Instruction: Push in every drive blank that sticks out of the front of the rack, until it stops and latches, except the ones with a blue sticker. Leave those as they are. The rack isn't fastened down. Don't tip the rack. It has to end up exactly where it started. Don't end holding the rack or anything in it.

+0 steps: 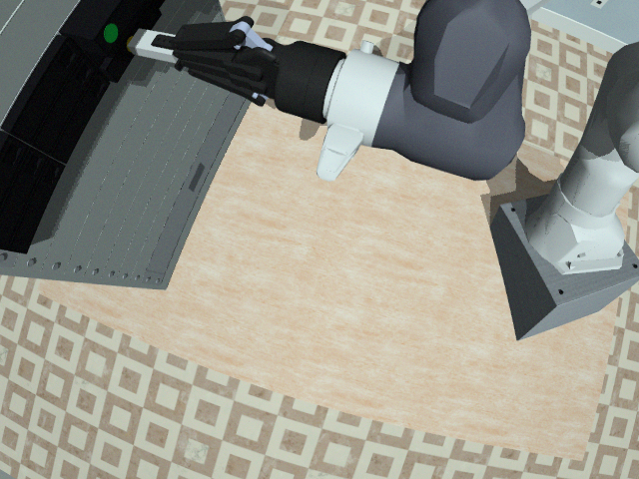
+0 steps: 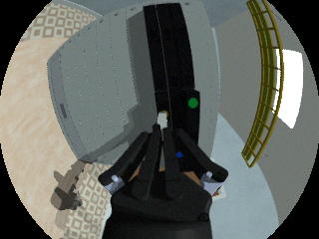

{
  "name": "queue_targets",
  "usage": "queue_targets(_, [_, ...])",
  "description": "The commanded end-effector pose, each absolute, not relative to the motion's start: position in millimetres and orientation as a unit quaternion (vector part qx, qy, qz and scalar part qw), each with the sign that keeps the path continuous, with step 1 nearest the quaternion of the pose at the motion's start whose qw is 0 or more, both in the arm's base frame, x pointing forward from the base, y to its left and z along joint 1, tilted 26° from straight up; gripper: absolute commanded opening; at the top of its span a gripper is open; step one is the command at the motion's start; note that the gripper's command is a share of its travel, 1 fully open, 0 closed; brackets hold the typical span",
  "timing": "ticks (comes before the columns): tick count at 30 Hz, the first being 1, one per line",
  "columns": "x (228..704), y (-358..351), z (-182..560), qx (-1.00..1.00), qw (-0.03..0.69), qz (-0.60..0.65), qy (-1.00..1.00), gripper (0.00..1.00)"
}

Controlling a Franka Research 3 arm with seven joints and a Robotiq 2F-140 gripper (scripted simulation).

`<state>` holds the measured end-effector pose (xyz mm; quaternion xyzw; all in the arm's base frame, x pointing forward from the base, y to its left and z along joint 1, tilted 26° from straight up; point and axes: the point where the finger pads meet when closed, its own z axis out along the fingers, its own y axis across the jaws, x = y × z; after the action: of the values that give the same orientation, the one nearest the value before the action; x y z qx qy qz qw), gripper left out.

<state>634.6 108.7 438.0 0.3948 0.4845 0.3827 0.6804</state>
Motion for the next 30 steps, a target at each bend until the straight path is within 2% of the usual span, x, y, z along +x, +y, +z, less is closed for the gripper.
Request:
queue_targets(1, [637.9,110.2,449.8,0.388,0.686,0.385,0.480,0.00])
queue_targets(30, [639.6,110.4,451.8,0.388,0.686,0.385,0.480,0.00])
